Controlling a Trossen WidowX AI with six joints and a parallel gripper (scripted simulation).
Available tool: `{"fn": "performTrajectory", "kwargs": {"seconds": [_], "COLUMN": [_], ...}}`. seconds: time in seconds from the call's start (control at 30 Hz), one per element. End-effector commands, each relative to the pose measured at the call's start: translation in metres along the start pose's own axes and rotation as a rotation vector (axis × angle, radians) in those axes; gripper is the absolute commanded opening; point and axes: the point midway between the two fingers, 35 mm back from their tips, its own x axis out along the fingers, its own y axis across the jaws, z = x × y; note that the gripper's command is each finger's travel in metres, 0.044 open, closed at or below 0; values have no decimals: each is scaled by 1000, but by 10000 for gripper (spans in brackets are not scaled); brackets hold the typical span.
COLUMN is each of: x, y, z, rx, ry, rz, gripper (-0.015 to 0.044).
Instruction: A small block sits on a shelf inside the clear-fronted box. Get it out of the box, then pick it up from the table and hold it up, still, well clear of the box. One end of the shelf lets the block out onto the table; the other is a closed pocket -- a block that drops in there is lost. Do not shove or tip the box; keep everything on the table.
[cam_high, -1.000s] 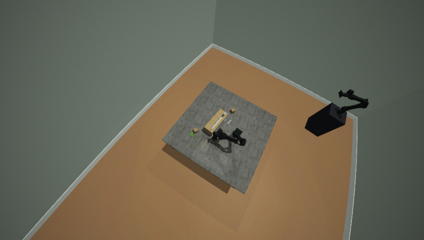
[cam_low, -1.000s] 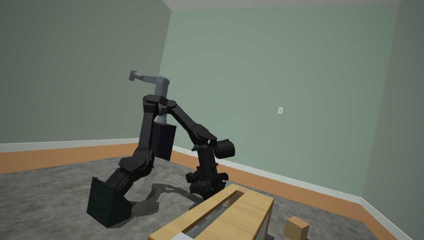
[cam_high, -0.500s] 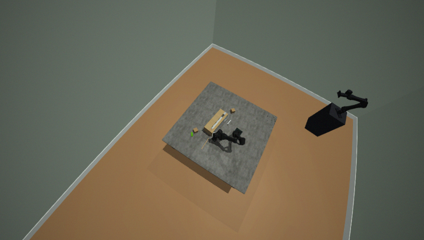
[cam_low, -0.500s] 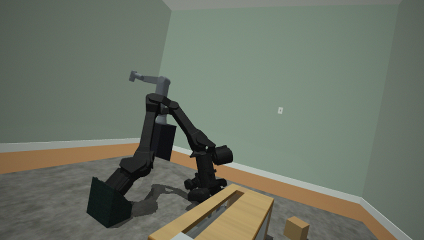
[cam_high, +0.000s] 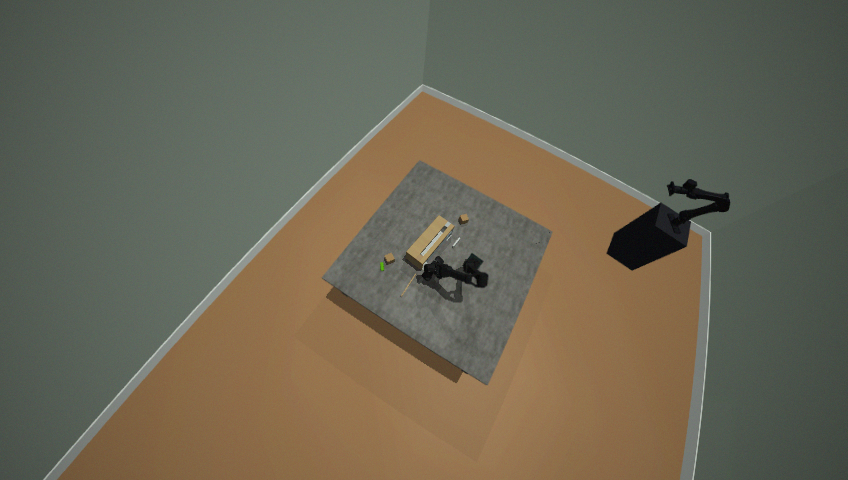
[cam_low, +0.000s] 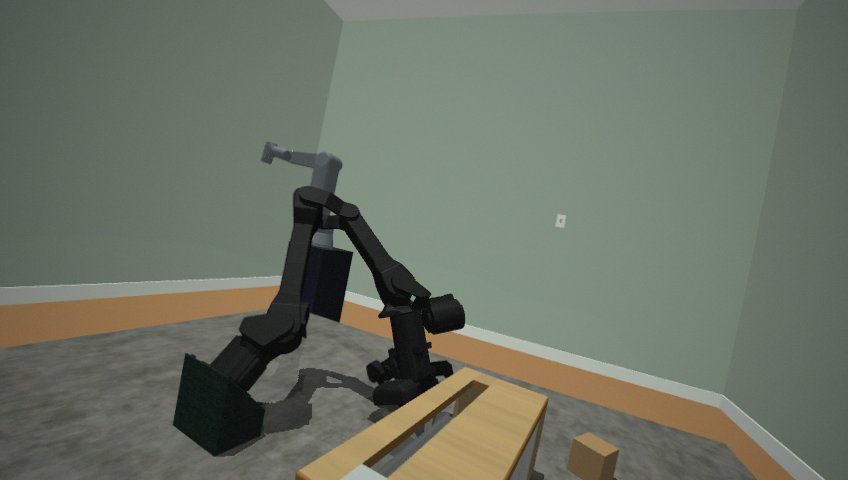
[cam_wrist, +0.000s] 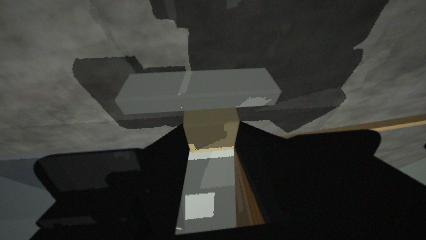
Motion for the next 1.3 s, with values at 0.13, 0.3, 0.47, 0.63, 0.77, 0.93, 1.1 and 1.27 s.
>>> {"fn": "performTrajectory", "kwargs": {"seconds": [0.13,0.3,0.47,0.63,0.77,0.93,1.1,1.27], "x": [-26,-49,-56,-57,-59,-61,-63,-66], "y": [0,-1,-1,5,10,16,21,26], "z": [-15,-23,-25,-25,-26,-26,-26,-26], "rx": [-4,-7,0,187,360,578,797,1017], "ry": [-1,0,0,-14,-25,-38,-47,-55], "rz": [2,0,-1,10,22,37,53,69], "gripper": [0,0,0,0,0,0,0,0]}}
